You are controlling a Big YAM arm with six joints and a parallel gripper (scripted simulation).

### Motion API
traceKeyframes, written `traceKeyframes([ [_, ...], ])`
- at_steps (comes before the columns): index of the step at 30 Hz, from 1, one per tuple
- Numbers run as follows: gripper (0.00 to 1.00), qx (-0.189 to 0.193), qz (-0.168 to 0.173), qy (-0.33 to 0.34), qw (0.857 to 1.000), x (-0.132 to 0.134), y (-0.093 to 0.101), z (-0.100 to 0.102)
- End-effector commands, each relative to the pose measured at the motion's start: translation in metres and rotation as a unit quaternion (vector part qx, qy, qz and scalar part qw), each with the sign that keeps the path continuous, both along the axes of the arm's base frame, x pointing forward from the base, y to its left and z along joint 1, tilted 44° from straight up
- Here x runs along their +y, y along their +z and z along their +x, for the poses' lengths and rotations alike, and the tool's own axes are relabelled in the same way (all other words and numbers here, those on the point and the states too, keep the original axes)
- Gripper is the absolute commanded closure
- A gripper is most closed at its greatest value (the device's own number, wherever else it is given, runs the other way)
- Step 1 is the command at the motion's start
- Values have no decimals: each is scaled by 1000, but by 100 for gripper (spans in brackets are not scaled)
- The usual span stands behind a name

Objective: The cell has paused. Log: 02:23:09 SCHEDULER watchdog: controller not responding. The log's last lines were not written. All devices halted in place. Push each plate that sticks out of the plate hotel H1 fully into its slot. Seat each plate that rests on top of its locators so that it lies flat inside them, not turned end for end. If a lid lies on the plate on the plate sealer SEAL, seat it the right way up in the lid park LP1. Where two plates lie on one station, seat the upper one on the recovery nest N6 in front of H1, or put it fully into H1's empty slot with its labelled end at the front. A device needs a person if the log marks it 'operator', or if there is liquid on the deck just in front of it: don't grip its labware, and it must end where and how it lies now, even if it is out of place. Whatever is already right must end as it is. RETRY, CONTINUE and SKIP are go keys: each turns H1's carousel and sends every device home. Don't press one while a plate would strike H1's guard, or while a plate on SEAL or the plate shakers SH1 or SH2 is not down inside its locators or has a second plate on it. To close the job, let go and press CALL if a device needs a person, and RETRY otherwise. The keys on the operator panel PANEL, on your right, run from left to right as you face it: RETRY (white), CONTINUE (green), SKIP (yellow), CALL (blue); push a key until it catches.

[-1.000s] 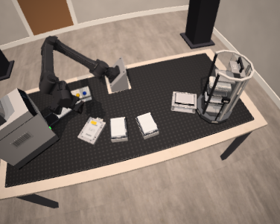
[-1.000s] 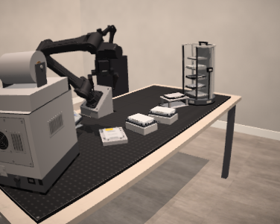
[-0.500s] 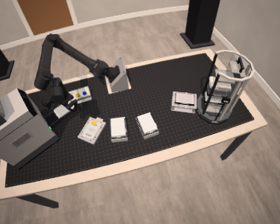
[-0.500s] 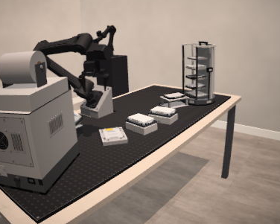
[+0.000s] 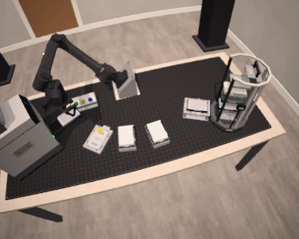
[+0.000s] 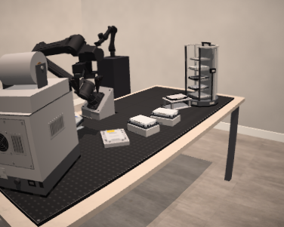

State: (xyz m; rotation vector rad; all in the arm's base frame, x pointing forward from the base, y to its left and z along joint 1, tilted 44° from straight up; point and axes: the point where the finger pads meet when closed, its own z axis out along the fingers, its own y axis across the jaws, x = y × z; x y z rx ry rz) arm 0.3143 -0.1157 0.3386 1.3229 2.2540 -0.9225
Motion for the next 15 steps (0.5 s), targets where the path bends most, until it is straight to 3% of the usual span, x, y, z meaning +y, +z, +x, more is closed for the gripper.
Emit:
traceKeyframes([
  [1,0,7,-1,-3,1000,-10,7,-17],
  [15,0,5,-2,-3,1000,-25,26,-50],
])
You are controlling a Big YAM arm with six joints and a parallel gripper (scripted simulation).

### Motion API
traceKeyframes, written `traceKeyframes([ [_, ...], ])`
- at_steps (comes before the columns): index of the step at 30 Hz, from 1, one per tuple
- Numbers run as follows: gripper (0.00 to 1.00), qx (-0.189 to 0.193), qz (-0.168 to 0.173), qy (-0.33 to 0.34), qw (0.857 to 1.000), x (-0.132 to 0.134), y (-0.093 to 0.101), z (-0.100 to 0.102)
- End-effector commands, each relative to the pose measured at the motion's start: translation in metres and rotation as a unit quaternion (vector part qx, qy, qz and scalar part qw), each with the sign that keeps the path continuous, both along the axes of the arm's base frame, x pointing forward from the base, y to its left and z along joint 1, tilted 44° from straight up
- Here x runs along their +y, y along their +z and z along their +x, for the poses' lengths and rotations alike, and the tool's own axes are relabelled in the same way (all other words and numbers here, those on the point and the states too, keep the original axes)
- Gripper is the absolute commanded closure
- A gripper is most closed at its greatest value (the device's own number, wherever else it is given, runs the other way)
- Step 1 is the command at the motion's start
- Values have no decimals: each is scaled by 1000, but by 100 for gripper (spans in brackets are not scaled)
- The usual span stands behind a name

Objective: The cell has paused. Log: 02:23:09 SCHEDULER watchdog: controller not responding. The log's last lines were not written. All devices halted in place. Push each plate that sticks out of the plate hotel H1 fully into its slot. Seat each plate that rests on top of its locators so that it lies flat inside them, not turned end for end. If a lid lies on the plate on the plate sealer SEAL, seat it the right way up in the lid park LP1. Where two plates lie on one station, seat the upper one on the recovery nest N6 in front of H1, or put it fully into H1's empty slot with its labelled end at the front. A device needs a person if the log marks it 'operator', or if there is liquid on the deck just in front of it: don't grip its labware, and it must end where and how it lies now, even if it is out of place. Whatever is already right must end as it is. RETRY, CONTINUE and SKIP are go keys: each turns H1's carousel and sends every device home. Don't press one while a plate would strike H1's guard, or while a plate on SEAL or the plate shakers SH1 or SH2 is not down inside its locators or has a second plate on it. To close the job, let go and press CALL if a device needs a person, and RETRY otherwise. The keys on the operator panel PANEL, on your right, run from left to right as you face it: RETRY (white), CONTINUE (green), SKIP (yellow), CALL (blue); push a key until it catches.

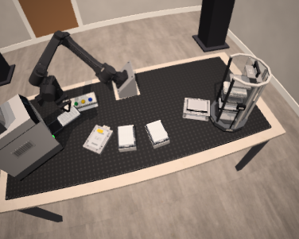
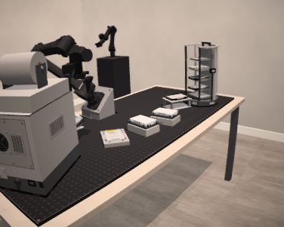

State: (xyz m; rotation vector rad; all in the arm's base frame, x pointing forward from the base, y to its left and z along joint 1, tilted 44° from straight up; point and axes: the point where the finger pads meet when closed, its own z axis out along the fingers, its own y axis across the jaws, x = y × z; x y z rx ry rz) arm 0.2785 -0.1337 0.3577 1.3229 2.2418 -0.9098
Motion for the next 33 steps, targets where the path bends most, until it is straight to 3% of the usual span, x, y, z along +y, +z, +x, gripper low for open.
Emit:
traceKeyframes([
  [1,0,12,-1,-4,1000,-8,9,-16],
  [11,0,27,1,-4,1000,-19,12,-33],
  [14,0,7,-2,-4,1000,-22,28,-46],
  [18,0,7,-2,-4,1000,-27,33,-57],
  [21,0,-5,-1,-28,1000,-28,28,-50],
  [33,0,-6,-1,-20,1000,-24,28,-47],
])
